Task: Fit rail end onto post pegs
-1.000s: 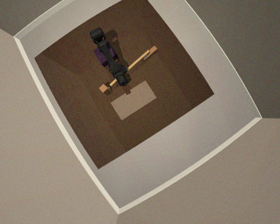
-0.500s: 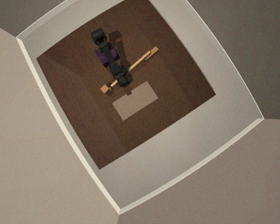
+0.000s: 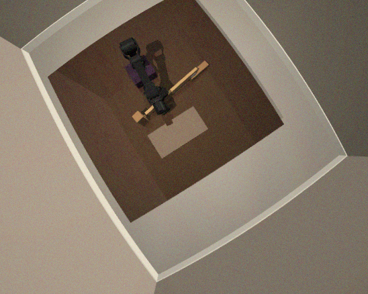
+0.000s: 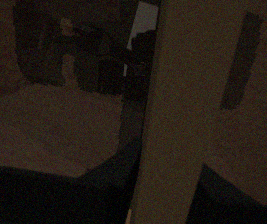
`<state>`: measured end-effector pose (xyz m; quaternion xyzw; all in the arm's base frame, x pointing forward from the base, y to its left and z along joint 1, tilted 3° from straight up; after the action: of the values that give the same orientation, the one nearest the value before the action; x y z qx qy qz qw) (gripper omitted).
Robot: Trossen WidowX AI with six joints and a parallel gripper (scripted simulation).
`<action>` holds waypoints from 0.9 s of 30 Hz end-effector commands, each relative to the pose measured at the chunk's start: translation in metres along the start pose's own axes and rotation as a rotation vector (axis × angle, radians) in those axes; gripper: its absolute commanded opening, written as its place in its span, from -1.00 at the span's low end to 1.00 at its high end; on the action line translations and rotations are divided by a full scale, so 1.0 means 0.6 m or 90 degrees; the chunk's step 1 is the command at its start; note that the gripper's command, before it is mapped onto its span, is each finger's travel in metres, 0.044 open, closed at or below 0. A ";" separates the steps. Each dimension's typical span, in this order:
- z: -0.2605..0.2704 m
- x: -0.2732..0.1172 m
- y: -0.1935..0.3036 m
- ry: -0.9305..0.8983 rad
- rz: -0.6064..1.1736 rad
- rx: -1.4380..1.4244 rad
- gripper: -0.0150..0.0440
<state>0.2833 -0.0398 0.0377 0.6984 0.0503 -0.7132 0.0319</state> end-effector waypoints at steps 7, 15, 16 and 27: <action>-0.002 -0.002 0.006 0.003 0.001 -0.002 -0.49; -0.002 -0.002 0.010 0.003 0.001 -0.002 -0.49; -0.002 -0.002 0.010 0.003 0.001 -0.002 -0.49; -0.003 -0.003 0.016 0.003 0.001 -0.002 -0.49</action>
<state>0.2844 -0.0477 0.0376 0.6983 0.0500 -0.7133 0.0322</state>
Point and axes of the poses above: the point midway between the two fingers, 35 mm back from their tips, its own x axis out along the fingers, its own z axis across the jaws, y = z × x, the point moved 3 cm from there along -x, back along the fingers, and after that the axes turned 1 degree about x, right-handed, at the moved point
